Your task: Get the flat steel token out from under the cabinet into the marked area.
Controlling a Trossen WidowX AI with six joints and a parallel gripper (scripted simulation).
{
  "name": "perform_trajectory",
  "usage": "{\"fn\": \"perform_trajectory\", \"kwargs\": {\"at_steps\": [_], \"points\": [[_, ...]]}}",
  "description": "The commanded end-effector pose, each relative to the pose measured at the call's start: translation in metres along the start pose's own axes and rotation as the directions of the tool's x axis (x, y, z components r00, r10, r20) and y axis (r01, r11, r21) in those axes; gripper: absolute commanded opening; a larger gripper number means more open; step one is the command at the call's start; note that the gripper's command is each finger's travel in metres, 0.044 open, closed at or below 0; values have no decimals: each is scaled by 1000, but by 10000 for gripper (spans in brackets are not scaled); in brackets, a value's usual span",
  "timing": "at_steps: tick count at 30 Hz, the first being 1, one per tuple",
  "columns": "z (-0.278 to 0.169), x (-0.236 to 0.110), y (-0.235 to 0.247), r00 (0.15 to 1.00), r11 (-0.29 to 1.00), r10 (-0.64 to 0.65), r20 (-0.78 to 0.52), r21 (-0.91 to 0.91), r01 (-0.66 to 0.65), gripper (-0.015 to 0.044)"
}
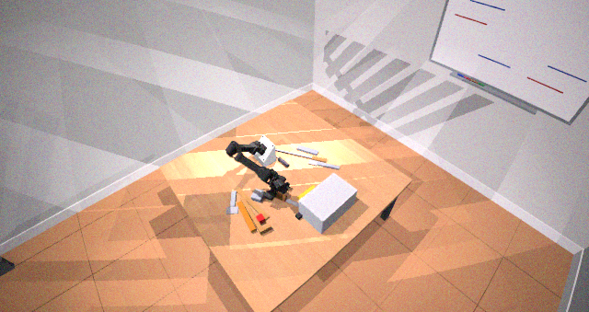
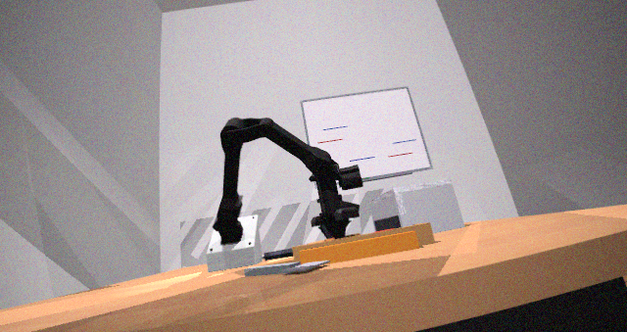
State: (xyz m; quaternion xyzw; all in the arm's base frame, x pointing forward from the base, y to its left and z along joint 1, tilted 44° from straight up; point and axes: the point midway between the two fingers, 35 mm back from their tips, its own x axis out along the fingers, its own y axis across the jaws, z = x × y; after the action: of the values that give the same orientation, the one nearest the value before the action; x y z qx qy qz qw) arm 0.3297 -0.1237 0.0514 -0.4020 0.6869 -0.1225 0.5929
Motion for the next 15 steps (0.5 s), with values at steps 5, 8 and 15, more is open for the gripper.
{"fn": "perform_trajectory", "kwargs": {"at_steps": [5, 8, 15], "points": [[-13, 1, 0, 1000, 1000, 0, -8, -4, 0, 0], [-17, 1, 0, 1000, 1000, 0, -8, -5, 0, 0], [-26, 1, 0, 1000, 1000, 0, -9, -5, 0, 0]]}}
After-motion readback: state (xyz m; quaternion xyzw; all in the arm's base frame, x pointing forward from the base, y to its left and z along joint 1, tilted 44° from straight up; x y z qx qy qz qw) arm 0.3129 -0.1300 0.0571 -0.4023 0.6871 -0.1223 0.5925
